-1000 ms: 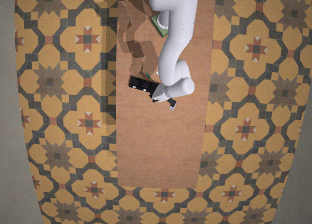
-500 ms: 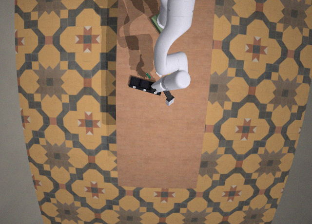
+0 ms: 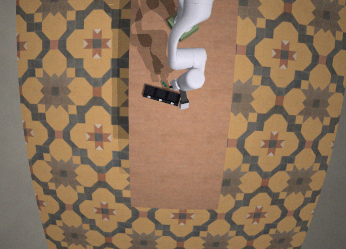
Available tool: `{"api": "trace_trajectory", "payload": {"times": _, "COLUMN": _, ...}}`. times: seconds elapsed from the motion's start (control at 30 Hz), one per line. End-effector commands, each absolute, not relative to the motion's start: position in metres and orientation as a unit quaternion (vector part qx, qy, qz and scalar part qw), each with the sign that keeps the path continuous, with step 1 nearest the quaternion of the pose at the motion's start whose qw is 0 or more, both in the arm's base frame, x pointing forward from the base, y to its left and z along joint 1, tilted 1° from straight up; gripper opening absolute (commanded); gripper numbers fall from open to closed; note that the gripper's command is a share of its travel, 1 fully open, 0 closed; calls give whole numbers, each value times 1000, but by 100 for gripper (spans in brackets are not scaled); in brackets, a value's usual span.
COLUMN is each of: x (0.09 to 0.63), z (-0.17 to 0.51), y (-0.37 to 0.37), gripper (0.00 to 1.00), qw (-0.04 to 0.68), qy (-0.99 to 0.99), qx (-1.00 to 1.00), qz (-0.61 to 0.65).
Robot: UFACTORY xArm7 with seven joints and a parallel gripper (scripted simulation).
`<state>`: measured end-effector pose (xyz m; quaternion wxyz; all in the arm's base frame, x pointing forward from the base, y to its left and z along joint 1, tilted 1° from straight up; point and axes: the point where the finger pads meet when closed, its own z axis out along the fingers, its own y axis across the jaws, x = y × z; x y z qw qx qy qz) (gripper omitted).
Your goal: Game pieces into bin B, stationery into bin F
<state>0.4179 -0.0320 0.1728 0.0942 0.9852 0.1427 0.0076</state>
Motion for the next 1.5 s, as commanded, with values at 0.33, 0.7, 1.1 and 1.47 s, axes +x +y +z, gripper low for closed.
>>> {"api": "trace_trajectory", "payload": {"times": 0.33, "x": 378, "z": 168, "y": -5, "gripper": 7, "qw": -6, "qy": -4, "qx": 1000, "qz": 11}}
{"api": "trace_trajectory", "payload": {"times": 0.7, "x": 384, "z": 160, "y": -19, "gripper": 7, "qw": -7, "qy": -54, "qx": 998, "qz": 10}}
{"api": "trace_trajectory", "payload": {"times": 1.1, "x": 410, "z": 119, "y": -87, "gripper": 7, "qw": -7, "qy": -84, "qx": 996, "qz": 10}}
{"api": "trace_trajectory", "payload": {"times": 1.47, "x": 439, "z": 74, "y": -161, "gripper": 7, "qw": -7, "qy": -84, "qx": 996, "qz": 10}}
